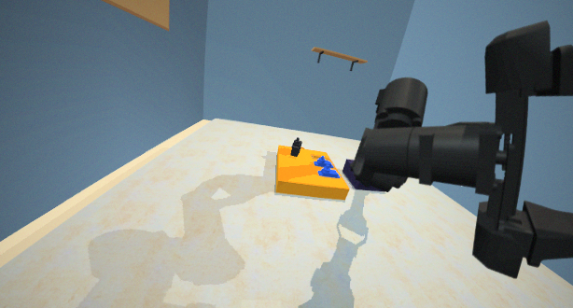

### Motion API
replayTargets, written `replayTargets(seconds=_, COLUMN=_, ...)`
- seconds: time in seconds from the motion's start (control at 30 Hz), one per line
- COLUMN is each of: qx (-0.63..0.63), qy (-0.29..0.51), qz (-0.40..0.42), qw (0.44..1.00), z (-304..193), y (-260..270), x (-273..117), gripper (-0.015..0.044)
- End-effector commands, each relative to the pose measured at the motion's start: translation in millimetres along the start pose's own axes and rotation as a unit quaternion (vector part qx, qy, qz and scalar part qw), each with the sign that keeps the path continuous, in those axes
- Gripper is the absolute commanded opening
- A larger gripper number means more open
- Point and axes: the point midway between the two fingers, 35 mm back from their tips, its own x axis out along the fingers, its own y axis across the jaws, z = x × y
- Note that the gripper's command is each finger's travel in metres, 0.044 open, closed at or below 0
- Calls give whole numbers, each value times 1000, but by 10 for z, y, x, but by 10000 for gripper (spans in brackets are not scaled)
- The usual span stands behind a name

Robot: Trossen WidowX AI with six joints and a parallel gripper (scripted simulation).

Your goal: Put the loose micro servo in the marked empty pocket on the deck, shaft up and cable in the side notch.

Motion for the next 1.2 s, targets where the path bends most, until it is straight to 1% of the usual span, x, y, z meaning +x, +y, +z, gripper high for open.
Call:
replayTargets(seconds=0.0, qx=0, qy=1, qz=0, qw=1000, z=-6, y=-3, x=-5, gripper=426)
replayTargets(seconds=0.03, qx=1, qy=4, qz=0, qw=1000, z=-18, y=-11, x=-14, gripper=440)
replayTargets(seconds=0.17, qx=10, qy=29, qz=0, qw=1000, z=-132, y=-67, x=-109, gripper=440)
replayTargets(seconds=0.4, qx=40, qy=137, qz=1, qw=990, z=-577, y=-284, x=-552, gripper=440)
replayTargets(seconds=0.6, qx=68, qy=231, qz=4, qw=971, z=-882, y=-455, x=-1040, gripper=440)
replayTargets(seconds=0.83, qx=97, qy=342, qz=9, qw=935, z=-1157, y=-606, x=-1674, gripper=440)
replayTargets(seconds=1.17, qx=139, qy=492, qz=24, qw=859, z=-1304, y=-724, x=-2679, gripper=440)
